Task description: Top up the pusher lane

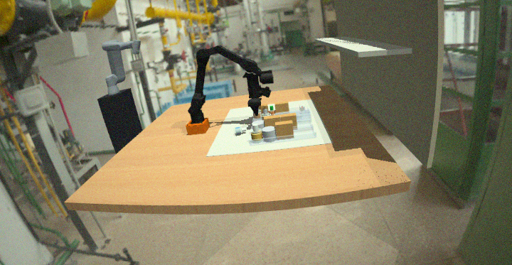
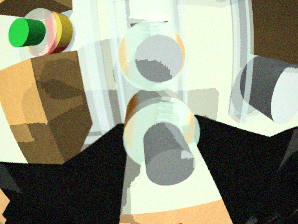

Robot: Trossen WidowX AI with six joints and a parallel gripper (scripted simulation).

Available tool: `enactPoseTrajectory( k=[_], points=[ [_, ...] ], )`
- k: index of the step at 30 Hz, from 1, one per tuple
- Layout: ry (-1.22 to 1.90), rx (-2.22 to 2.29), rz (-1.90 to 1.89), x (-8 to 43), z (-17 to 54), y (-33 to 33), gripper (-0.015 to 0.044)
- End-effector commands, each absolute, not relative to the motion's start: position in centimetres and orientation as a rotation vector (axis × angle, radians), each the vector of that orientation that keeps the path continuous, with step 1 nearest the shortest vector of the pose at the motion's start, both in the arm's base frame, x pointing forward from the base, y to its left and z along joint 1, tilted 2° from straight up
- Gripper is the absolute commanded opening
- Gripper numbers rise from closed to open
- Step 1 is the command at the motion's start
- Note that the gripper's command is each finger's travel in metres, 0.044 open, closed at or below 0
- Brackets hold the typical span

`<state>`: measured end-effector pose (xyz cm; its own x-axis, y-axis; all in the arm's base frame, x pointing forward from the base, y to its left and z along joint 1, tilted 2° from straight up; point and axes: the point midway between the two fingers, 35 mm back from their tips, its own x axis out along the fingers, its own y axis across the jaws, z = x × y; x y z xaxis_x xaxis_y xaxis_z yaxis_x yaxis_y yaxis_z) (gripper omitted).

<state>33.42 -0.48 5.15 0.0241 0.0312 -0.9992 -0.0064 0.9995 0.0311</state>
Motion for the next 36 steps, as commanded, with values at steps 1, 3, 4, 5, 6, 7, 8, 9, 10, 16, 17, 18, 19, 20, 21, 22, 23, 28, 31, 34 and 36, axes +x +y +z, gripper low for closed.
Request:
enactPoseTrajectory(
  k=[1,3,4,5,6,7,8,9,10,16,17,18,19,20,21,22,23,28,31,34,36],
  points=[
    [1.518,0.018,0.024,34.19,5.47,-0.55,0.0],
    [1.518,0.018,0.024,34.22,5.47,-0.55,0.0],
    [1.518,0.018,0.024,34.23,5.47,-0.55,0.0],
    [1.518,0.018,0.024,34.24,5.47,-0.55,0.0],
    [1.518,0.018,0.024,34.26,5.48,-0.55,0.0],
    [1.518,0.018,0.024,34.27,5.48,-0.55,0.0],
    [1.518,0.018,0.024,34.28,5.48,-0.55,0.0],
    [1.518,0.018,0.024,34.3,5.48,-0.55,0.0],
    [1.518,0.018,0.024,34.31,5.48,-0.55,0.0],
    [1.518,0.018,0.024,34.39,5.48,-0.55,0.0],
    [1.518,0.018,0.024,34.4,5.49,-0.55,0.0],
    [1.518,0.018,0.024,34.42,5.49,-0.55,0.0],
    [1.518,0.018,0.024,34.43,5.49,-0.55,0.0],
    [1.518,0.018,0.024,34.44,5.49,-0.55,0.0],
    [1.518,0.018,0.024,34.46,5.49,-0.55,0.0],
    [1.518,0.018,0.024,34.47,5.49,-0.55,0.0],
    [1.518,0.018,0.024,34.48,5.49,-0.55,0.0],
    [1.518,0.018,0.024,34.49,5.41,-0.55,0.0],
    [1.518,0.018,0.024,34.5,5.32,-0.54,0.0],
    [1.518,0.018,0.024,34.51,5.22,-0.54,0.0],
    [1.518,0.018,0.024,34.51,5.16,-0.54,0.0]
  ],
)
